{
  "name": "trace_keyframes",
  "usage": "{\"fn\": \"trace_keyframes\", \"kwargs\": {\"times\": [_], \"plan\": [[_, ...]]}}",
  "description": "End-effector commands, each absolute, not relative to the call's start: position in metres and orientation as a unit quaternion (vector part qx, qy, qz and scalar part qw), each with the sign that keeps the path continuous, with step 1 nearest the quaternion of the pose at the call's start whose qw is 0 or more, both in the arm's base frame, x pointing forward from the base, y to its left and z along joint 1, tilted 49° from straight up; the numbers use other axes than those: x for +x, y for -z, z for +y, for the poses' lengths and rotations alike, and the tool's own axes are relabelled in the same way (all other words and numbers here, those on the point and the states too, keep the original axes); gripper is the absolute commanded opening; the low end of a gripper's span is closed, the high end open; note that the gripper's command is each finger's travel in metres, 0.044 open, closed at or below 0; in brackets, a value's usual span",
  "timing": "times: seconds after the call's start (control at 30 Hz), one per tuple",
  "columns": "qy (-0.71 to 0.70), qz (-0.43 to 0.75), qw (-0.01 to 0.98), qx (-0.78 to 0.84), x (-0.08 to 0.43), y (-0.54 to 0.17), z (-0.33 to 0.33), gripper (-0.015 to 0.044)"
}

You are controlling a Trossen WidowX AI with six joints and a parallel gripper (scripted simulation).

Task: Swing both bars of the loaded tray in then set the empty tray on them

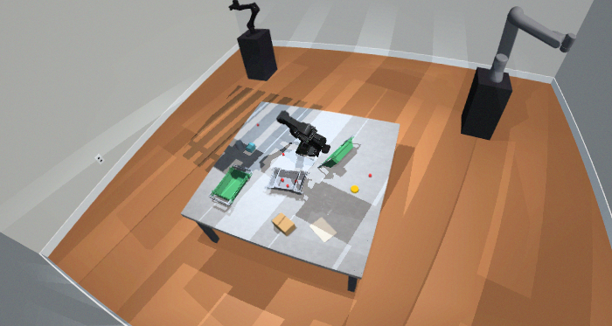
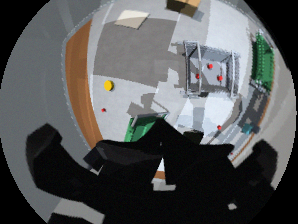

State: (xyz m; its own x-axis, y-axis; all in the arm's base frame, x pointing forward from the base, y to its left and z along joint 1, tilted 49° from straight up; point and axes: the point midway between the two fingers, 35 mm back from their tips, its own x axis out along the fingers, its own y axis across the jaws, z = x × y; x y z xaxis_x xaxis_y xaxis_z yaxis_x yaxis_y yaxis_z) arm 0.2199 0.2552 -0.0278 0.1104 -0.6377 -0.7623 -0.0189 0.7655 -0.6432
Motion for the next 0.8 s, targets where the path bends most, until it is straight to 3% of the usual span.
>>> {"fn": "trace_keyframes", "kwargs": {"times": [0.0, 0.33, 0.77], "plan": [[0.260, 0.622, 0.697, -0.243, 0.160, 0.055, 0.279, 0.0000], [0.363, 0.570, 0.715, -0.181, 0.037, 0.097, 0.300, 0.0000], [0.364, 0.569, 0.715, -0.180, 0.036, 0.103, 0.296, 0.0000]]}}
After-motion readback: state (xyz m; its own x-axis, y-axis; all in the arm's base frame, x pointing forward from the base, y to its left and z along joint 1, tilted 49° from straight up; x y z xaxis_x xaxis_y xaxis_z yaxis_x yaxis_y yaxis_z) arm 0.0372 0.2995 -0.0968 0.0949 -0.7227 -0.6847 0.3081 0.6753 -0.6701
